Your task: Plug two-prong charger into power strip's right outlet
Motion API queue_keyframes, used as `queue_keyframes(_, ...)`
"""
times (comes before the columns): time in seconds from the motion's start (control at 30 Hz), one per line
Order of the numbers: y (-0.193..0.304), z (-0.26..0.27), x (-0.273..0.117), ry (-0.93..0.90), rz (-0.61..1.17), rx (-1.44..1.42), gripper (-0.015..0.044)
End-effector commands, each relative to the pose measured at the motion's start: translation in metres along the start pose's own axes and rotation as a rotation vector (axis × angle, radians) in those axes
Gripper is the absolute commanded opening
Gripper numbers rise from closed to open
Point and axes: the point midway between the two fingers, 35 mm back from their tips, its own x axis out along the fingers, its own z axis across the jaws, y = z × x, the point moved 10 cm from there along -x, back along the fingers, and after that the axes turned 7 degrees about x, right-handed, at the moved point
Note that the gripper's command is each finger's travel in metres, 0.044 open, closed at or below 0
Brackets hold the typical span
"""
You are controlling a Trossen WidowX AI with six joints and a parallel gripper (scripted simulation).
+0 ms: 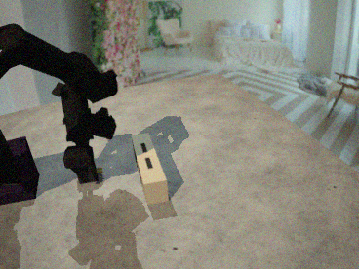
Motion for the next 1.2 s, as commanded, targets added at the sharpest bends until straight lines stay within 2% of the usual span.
queue_keyframes(0.0,0.001,0.000,0.007,0.006,0.001,-0.009,0.0440)
queue_keyframes(0.3,0.001,-0.001,0.019,0.008,0.001,-0.008,0.0440)
queue_keyframes(0.7,0.000,-0.001,0.015,0.003,0.001,0.000,0.0125)
queue_keyframes(0.87,0.000,-0.001,0.015,0.003,0.001,0.000,0.0092)
queue_keyframes(1.0,0.000,0.000,0.008,0.002,0.001,-0.001,0.0000)
queue_keyframes(1.17,0.002,0.000,-0.012,0.002,0.001,-0.005,0.0000)
